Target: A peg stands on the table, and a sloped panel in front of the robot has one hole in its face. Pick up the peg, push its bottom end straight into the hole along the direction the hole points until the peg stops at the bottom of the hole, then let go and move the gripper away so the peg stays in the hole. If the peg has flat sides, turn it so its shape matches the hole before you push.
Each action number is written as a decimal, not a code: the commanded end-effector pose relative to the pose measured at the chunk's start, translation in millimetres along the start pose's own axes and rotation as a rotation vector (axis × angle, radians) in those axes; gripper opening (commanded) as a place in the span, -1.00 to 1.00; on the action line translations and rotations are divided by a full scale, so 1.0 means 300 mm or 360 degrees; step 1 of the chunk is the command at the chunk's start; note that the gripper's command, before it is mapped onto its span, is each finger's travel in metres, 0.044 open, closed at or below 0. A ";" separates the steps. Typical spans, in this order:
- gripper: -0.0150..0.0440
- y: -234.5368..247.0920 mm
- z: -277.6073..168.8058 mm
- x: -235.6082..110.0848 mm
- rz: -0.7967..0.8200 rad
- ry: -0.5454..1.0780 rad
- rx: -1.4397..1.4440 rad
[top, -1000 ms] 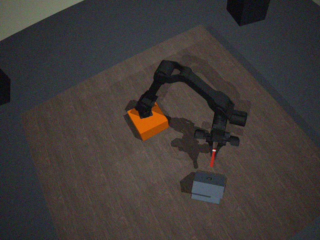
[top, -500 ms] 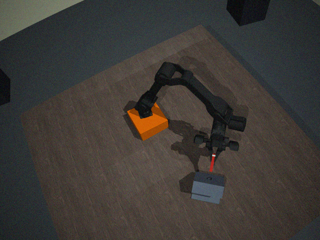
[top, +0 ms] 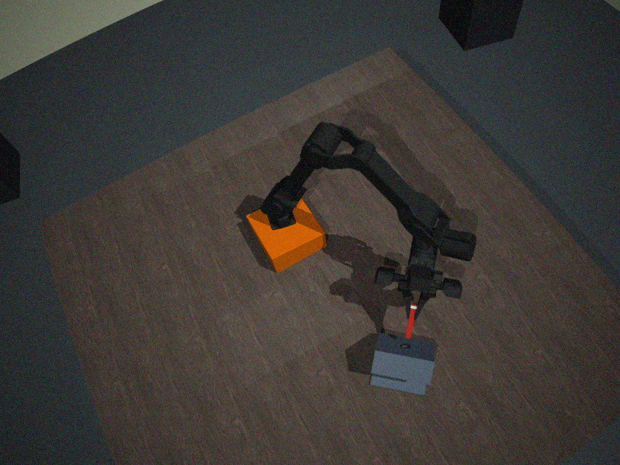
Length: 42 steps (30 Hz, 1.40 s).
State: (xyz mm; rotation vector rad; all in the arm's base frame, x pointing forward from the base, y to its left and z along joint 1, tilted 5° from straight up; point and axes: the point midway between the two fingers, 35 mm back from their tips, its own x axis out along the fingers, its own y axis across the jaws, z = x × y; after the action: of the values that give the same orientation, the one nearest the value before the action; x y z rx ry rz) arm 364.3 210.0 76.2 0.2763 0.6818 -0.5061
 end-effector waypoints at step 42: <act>-0.49 -0.004 -0.002 0.077 -0.0003 -0.0008 0.0001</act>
State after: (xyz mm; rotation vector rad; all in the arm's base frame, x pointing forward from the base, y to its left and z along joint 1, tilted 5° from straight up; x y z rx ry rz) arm 377.4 201.8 62.5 0.2777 0.6745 -0.5110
